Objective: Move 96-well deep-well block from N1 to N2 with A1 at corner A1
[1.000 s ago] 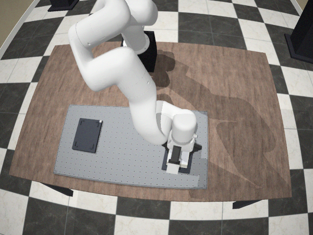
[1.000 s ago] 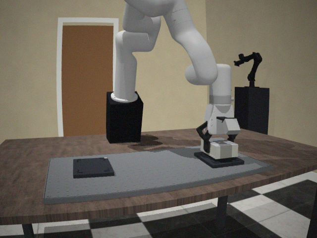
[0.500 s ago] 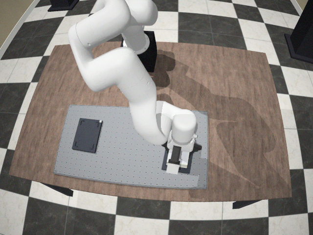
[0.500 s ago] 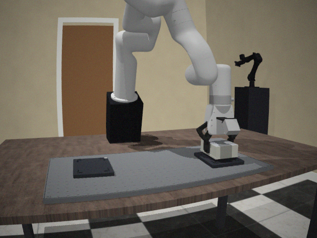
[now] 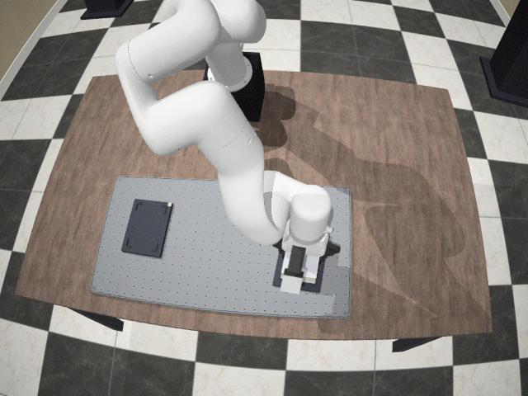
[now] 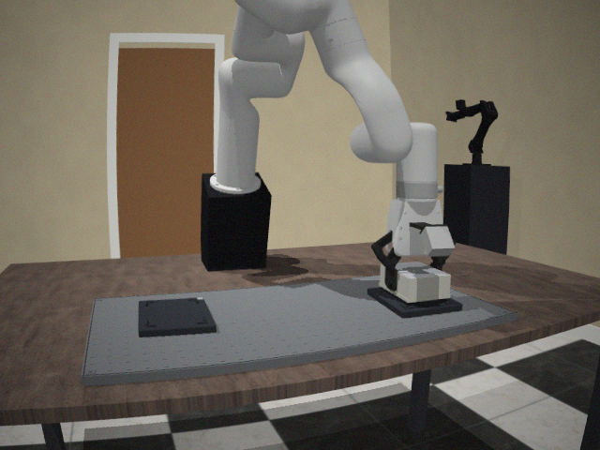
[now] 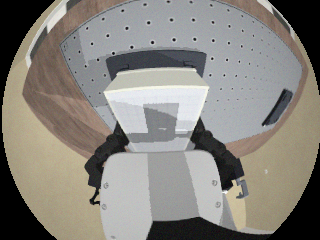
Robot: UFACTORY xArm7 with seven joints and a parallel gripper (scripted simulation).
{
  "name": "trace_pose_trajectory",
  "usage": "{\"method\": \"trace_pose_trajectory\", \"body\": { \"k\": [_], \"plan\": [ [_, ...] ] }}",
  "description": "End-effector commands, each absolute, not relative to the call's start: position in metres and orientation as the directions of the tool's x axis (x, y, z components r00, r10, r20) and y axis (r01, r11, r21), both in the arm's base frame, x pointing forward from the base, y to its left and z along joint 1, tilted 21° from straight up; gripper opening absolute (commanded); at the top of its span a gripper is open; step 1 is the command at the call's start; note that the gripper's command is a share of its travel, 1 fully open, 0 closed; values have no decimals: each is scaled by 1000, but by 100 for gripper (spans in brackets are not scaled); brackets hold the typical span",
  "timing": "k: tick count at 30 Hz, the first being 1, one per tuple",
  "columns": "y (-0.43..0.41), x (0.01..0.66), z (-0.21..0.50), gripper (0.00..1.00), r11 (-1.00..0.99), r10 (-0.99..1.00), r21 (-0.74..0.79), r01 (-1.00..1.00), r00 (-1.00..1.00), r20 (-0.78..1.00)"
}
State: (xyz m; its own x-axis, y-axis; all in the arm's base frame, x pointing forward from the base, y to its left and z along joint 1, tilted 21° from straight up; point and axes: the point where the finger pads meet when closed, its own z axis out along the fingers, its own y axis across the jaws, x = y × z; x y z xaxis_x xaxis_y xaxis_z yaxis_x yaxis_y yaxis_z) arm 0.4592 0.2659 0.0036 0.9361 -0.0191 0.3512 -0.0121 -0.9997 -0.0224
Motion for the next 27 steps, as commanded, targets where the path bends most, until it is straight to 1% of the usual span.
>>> {"method": "trace_pose_trajectory", "body": {
  "k": [1,27],
  "plan": [
    [267,460,4,0,-1000,-19,-24,-11,935,354],
    [267,461,1,0,-1000,-19,-24,-11,935,354]
  ]
}}
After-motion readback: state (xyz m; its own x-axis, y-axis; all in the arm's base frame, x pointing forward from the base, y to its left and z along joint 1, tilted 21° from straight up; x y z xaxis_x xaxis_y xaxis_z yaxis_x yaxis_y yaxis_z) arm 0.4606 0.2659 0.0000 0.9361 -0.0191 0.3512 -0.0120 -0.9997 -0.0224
